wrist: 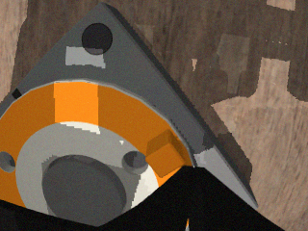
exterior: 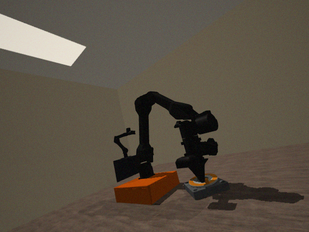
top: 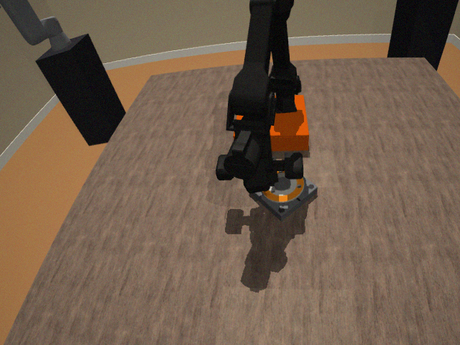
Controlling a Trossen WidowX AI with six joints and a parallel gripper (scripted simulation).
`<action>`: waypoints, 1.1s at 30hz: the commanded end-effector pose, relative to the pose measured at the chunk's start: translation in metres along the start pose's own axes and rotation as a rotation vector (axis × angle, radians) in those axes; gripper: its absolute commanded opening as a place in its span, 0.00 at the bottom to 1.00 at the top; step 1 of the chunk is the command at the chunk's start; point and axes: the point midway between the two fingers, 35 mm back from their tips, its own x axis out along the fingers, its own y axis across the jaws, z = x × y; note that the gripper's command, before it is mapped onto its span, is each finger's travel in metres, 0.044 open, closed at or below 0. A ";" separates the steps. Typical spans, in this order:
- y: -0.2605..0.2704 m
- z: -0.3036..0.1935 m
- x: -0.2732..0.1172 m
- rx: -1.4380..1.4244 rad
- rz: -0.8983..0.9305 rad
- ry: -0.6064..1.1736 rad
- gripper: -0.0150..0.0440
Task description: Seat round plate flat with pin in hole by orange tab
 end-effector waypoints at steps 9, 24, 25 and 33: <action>0.011 0.015 -0.001 0.002 0.005 -0.006 0.25; 0.027 0.026 -0.004 0.002 0.006 -0.007 0.25; 0.028 0.027 -0.004 0.002 0.007 -0.007 0.25; 0.038 0.030 -0.005 0.002 0.008 -0.007 0.25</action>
